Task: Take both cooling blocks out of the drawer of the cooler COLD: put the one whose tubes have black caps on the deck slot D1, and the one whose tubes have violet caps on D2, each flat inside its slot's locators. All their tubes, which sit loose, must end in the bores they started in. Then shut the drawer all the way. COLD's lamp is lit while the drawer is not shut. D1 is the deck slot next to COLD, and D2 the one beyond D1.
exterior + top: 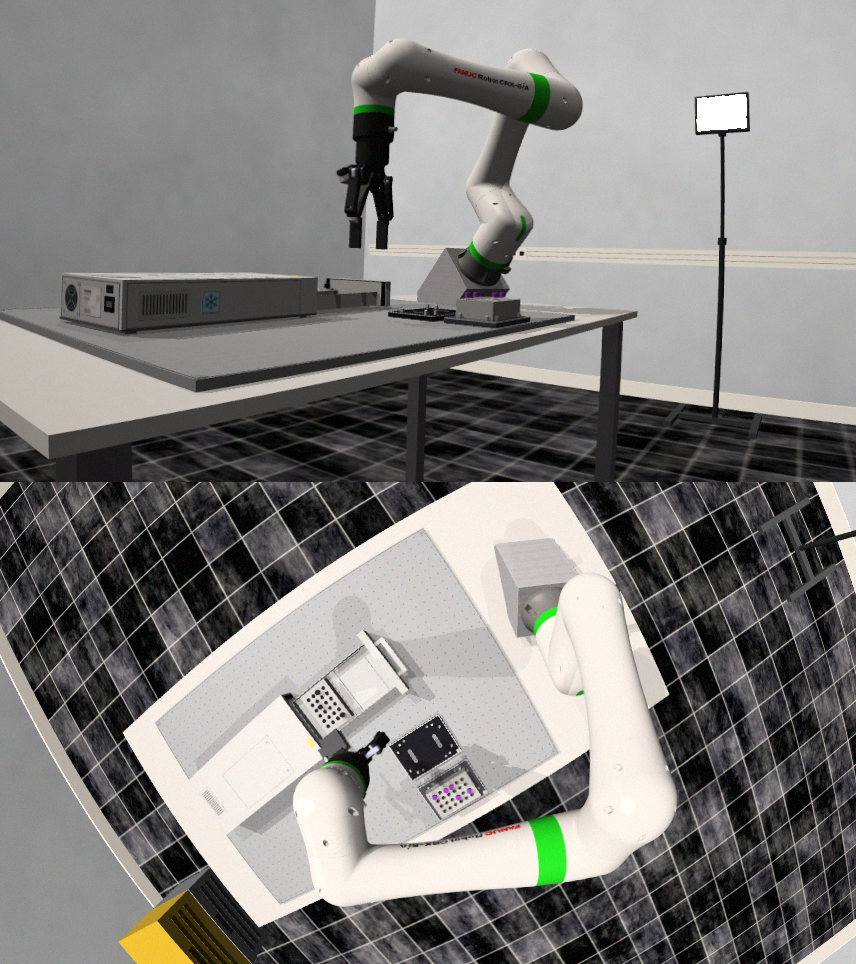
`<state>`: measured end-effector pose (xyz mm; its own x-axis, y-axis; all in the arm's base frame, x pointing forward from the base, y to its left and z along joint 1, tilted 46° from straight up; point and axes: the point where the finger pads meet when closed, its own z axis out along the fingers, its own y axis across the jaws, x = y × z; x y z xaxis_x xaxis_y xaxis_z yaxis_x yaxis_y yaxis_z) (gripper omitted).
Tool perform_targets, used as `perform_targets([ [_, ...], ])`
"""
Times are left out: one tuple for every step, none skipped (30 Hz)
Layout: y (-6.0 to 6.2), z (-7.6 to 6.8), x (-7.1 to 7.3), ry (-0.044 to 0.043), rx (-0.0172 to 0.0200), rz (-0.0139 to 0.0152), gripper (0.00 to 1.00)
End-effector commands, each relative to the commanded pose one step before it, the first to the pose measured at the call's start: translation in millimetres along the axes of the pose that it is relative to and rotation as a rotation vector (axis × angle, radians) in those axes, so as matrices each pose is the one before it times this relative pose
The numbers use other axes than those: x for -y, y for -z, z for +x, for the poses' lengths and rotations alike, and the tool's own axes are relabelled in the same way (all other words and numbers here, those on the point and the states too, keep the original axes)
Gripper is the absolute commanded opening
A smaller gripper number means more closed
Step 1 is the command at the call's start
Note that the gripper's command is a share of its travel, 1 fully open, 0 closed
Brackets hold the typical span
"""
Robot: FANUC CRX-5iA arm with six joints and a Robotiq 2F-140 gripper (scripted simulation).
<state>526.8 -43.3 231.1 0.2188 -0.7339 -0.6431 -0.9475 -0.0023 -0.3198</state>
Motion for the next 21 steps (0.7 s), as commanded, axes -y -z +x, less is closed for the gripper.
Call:
perform_targets([
  [0.96, 11.87, 4.12, 0.00037, -0.00104, 0.00094, 0.66],
  [0.02, 3.84, 1.23, 0.0, -0.00001, 0.0, 0.66],
  [0.02, 3.84, 1.23, 0.0, -0.00001, 0.0, 0.66],
  [0.02, 3.84, 1.23, 0.0, -0.00001, 0.0, 0.66],
  [0.02, 3.84, 1.23, 0.0, -0.00001, 0.0, 0.66],
  [0.02, 3.84, 1.23, 0.0, -0.00001, 0.0, 0.66],
  [0.02, 3.84, 1.23, 0.0, -0.00001, 0.0, 0.66],
  [0.02, 3.84, 1.23, 0.0, -0.00001, 0.0, 0.66],
  [0.0, 0.0, 0.0, 0.0, 0.0, 0.0, 0.66],
  [0.0, 0.0, 0.0, 0.0, 0.0, 0.0, 0.66],
  [0.03, 3.5, 1.13, 0.0, 0.0, 0.0, 0.66],
  [0.02, 3.63, 1.16, 0.0, -0.00001, 0.0, 0.66],
  [0.02, 3.75, 1.19, 0.0, -0.00001, 0.0, 0.66],
  [0.02, 3.81, 1.2, 0.0, -0.00001, 0.0, 0.66],
  [0.02, 3.83, 1.22, 0.0, -0.00001, 0.0, 0.66],
  [0.02, 3.84, 1.22, 0.0, -0.00001, 0.0, 0.66],
  [0.02, 3.85, 1.23, 0.0, -0.00001, 0.0, 0.66],
  [0.02, 3.85, 1.23, 0.0, -0.00001, 0.0, 0.66],
  [0.02, 3.85, 1.23, 0.0, -0.00001, 0.0, 0.66],
  [0.02, 3.85, 1.23, 0.0, -0.00001, 0.0, 0.66],
  [0.02, 3.85, 1.23, 0.0, -0.00001, 0.0, 0.66],
])
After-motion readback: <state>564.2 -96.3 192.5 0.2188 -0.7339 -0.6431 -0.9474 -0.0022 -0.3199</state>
